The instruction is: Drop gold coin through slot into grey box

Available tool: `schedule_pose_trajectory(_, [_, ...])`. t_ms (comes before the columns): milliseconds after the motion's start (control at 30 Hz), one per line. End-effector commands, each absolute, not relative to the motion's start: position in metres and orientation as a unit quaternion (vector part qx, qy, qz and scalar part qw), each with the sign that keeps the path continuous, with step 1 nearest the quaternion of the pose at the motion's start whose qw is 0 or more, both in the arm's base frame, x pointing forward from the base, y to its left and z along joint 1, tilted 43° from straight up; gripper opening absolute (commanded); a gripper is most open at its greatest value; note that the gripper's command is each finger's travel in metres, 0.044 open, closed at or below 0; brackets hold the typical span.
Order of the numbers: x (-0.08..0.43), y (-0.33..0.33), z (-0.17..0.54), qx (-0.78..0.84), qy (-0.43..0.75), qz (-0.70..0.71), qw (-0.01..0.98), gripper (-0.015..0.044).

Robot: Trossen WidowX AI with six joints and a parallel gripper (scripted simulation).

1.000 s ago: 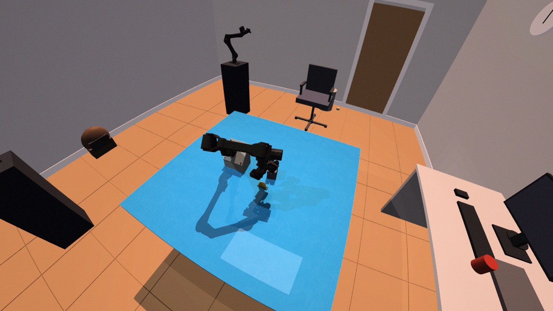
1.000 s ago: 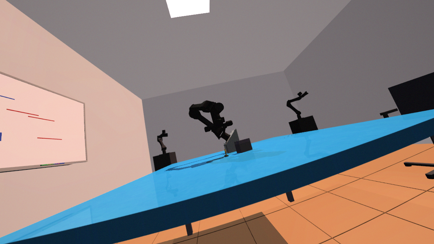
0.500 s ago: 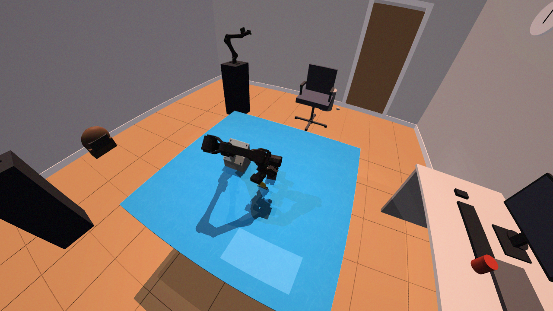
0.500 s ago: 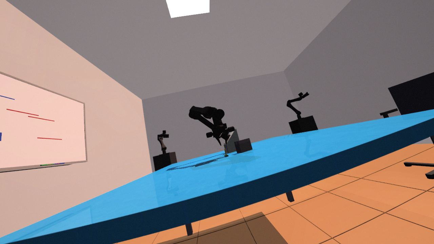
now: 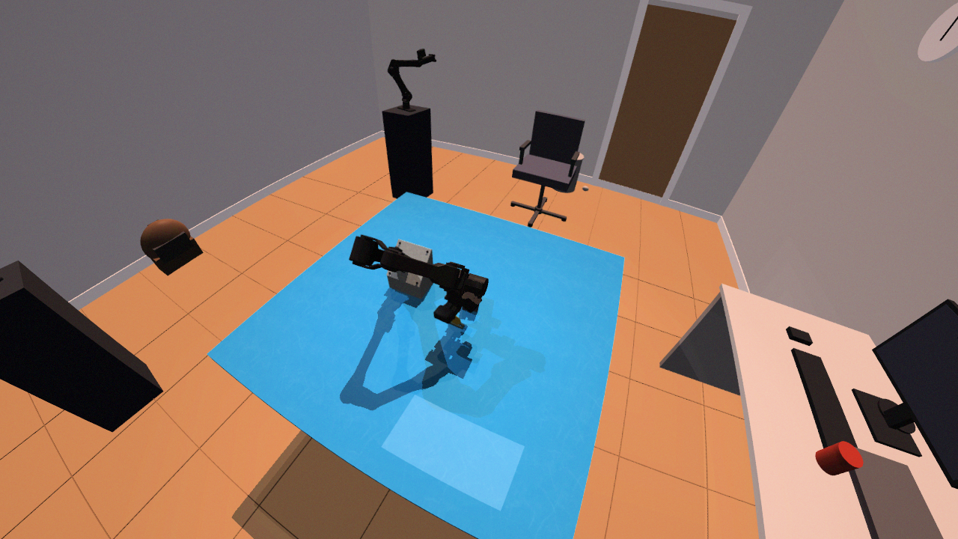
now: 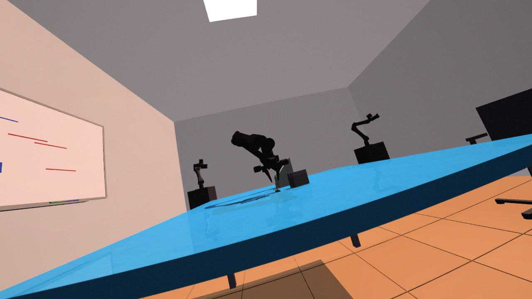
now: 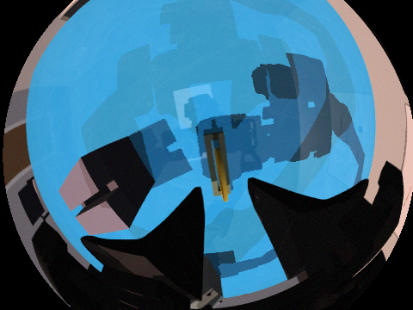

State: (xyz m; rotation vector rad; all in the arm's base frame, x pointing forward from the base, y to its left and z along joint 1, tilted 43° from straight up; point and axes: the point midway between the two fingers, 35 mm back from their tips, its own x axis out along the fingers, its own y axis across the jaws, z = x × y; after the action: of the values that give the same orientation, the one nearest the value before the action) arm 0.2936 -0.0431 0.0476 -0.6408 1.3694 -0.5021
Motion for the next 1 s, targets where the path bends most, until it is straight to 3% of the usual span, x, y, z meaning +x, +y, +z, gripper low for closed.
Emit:
schedule_pose_trajectory(0, [0.293, -0.049, 0.039, -0.292, 0.619, -0.224, 0.694, 0.0161])
schedule_pose_trajectory(767, [0.296, -0.072, 0.017, -0.294, 0.618, -0.226, 0.693, 0.0161])
schedule_pose_trajectory(967, [0.296, -0.072, 0.017, -0.294, 0.618, -0.226, 0.693, 0.0003])
